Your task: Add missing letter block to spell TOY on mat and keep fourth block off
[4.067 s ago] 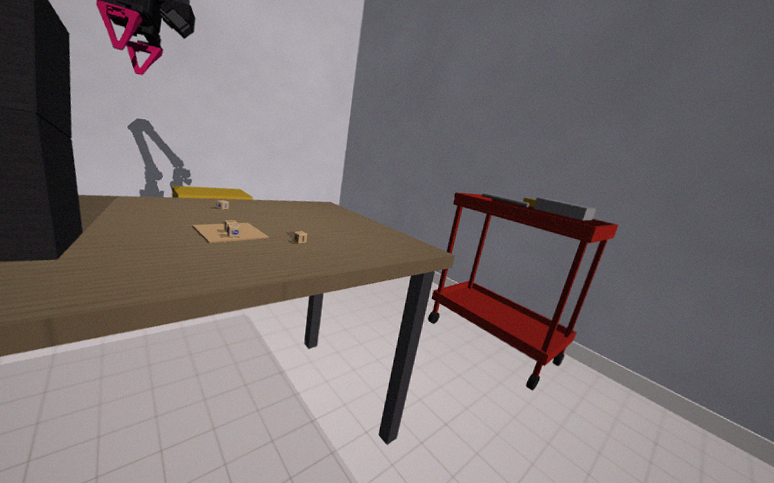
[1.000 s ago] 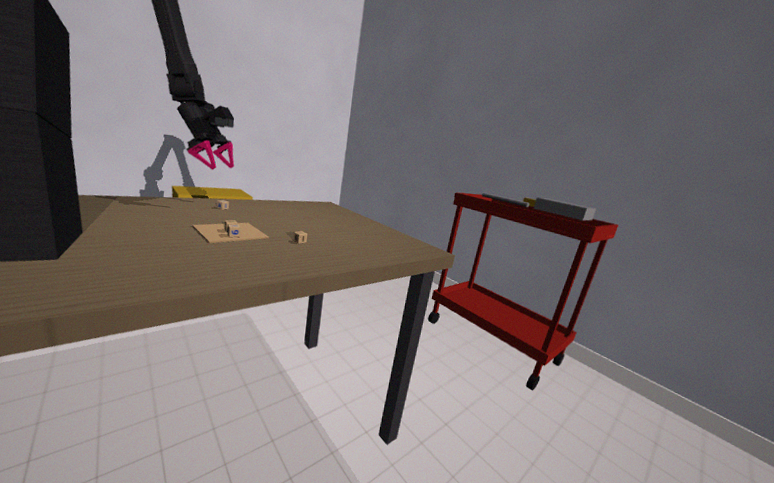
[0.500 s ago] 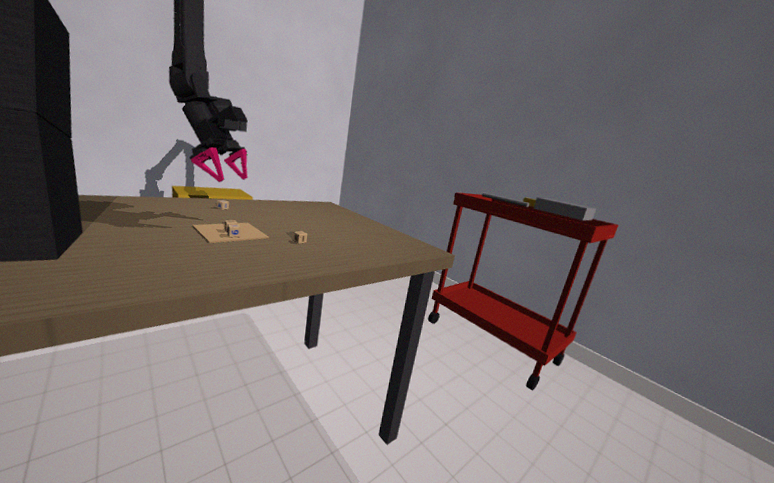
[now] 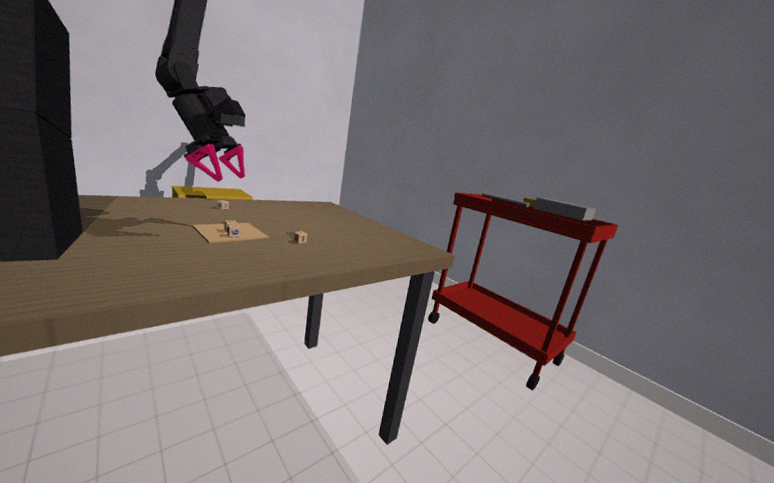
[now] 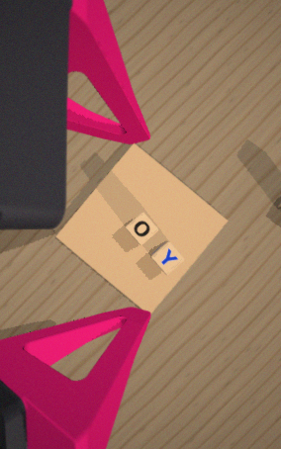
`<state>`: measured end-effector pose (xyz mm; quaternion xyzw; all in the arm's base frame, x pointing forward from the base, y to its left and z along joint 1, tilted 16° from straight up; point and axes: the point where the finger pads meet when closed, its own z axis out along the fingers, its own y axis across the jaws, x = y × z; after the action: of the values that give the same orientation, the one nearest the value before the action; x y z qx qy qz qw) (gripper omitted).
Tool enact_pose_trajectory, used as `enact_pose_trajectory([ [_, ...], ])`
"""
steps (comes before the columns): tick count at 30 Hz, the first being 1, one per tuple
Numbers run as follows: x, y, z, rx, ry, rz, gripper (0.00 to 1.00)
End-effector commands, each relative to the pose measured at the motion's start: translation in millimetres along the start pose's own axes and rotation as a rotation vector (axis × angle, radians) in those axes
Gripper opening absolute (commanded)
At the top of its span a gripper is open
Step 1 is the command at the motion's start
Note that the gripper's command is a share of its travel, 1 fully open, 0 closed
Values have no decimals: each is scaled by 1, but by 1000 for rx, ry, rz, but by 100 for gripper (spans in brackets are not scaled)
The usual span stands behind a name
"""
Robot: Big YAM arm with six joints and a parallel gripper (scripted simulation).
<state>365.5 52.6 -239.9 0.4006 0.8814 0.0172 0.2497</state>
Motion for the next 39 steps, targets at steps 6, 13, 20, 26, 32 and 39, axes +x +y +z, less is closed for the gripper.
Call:
enact_pose_trajectory([
  [6, -6, 1, -4, -3, -9, -18, 100],
  [13, -6, 1, -4, -3, -9, -18, 100],
  [20, -6, 1, -4, -3, -9, -17, 100],
  [26, -6, 1, -4, -3, -9, -17, 100],
  [32, -6, 1, -4, -3, -9, -17, 100],
  [39, -6, 1, -4, -3, -9, -17, 100],
])
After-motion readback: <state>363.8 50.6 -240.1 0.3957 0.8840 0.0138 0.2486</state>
